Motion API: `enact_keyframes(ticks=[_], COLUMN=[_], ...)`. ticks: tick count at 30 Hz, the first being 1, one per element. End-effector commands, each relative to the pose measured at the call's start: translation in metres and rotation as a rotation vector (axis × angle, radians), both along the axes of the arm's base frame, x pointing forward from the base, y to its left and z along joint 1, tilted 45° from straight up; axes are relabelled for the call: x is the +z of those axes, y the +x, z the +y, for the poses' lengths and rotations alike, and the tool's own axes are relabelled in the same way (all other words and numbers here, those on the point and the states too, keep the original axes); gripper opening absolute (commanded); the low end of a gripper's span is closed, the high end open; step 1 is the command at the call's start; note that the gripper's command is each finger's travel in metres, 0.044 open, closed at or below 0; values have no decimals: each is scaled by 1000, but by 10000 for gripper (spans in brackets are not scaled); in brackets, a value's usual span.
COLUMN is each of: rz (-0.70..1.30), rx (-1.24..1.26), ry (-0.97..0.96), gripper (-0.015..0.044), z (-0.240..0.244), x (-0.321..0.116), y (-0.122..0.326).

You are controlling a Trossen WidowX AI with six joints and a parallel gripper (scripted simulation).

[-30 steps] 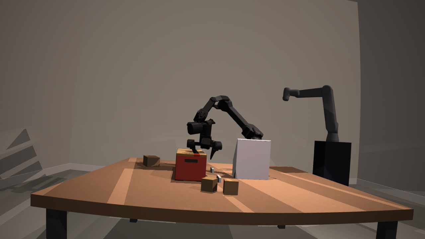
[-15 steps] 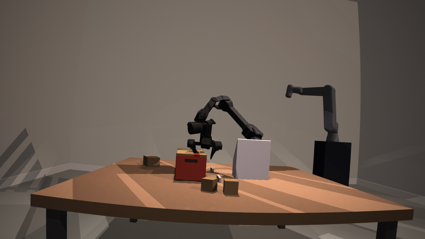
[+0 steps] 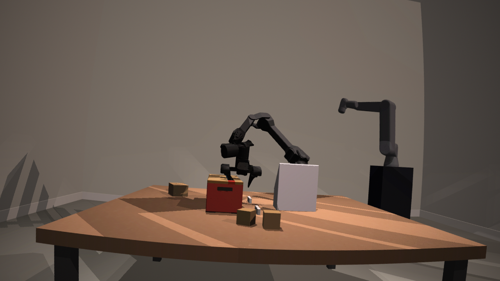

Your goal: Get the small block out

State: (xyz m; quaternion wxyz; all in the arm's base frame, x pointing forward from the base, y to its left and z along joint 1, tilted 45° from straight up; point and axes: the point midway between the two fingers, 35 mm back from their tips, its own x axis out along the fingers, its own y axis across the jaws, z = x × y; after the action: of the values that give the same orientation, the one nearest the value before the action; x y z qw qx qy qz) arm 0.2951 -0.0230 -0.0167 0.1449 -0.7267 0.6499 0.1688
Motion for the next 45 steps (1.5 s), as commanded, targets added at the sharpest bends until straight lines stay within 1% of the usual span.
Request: enact_keyframes(ticks=[1,18,30,45], rz=[3,3,3,3], rx=[-1,-1,-1,-1], ry=[-3,-4,-4,-4], gripper=[400,400,400,400], z=[-5,-17,-9,-19], x=[3,15,8,18], y=[0,1,0,2])
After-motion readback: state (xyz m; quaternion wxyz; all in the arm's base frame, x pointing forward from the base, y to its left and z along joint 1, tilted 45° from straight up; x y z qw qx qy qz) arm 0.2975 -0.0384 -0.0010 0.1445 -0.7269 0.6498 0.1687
